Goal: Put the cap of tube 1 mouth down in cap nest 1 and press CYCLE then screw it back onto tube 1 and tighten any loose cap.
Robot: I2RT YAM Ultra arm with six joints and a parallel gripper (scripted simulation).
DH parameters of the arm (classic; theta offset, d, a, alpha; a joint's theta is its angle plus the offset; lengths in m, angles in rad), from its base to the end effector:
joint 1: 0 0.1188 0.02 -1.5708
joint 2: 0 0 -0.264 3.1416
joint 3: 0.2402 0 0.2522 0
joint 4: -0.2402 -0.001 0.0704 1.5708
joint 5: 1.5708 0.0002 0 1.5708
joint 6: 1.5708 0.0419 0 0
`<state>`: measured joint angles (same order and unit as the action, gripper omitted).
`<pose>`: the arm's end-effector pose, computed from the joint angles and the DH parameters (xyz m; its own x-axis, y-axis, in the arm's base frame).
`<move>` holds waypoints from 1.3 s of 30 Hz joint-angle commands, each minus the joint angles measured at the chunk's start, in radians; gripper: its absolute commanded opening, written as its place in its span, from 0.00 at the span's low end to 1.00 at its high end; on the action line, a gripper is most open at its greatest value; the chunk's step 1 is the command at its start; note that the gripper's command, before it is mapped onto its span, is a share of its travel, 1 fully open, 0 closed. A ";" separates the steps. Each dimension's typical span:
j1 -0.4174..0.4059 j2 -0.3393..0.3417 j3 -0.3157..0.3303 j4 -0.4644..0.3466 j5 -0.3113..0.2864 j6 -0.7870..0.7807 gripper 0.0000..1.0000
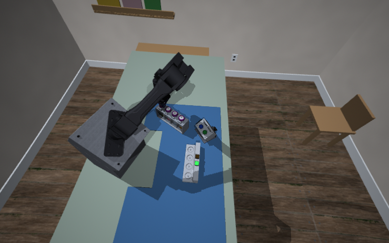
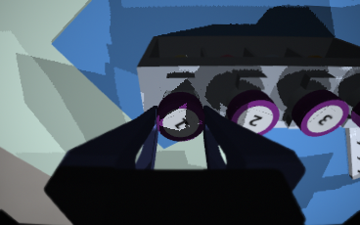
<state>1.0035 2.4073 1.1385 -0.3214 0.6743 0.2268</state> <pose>0.2060 0.2765 -0.0234 -0.6731 -0.7295 -0.1215 -0.5274 0.5887 -0.6126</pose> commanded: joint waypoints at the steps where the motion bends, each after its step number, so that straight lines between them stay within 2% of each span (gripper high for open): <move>1: 0.005 -0.004 0.001 0.006 0.000 0.165 0.00; 10: 0.005 -0.004 0.001 0.006 0.000 0.183 0.00; 11: 0.003 -0.001 0.001 0.011 0.000 0.181 0.49; 21: 0.003 -0.001 0.001 0.011 0.000 0.181 0.49; 24: 0.005 -0.004 0.001 0.007 0.000 0.063 0.49; 26: 0.005 -0.004 0.001 0.007 0.000 0.063 0.49; 39: 0.005 -0.004 0.001 0.007 0.000 -0.457 0.49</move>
<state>1.0004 2.4111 1.1385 -0.3153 0.6743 -0.0689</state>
